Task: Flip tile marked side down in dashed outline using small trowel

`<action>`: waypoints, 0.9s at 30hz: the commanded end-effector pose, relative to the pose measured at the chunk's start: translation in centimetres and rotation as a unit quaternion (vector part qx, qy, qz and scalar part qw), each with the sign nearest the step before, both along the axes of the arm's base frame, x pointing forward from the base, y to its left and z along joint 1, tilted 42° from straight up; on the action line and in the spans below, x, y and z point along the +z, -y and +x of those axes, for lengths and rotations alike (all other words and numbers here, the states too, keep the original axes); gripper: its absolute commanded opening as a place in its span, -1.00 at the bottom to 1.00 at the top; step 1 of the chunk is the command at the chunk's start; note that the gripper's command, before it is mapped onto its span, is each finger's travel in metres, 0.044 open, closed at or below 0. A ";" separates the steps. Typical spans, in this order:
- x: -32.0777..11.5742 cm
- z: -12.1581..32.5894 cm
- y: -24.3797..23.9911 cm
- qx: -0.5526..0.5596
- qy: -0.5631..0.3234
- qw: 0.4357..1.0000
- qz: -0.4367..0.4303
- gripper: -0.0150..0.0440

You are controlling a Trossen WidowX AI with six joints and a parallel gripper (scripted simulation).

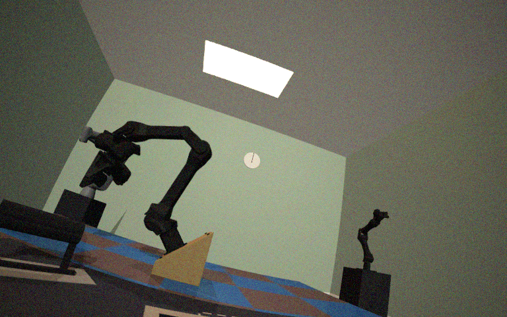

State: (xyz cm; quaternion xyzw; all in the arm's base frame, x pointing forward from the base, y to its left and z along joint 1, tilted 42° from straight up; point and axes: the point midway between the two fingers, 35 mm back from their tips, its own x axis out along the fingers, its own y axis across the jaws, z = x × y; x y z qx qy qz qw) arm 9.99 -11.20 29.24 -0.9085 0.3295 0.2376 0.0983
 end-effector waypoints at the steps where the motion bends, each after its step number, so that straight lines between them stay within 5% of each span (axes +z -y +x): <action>1: -0.1 0.1 0.6 0.032 -0.043 0.999 -0.009 0.42; 27: -1.5 2.8 3.3 0.237 -0.254 0.934 -0.084 0.42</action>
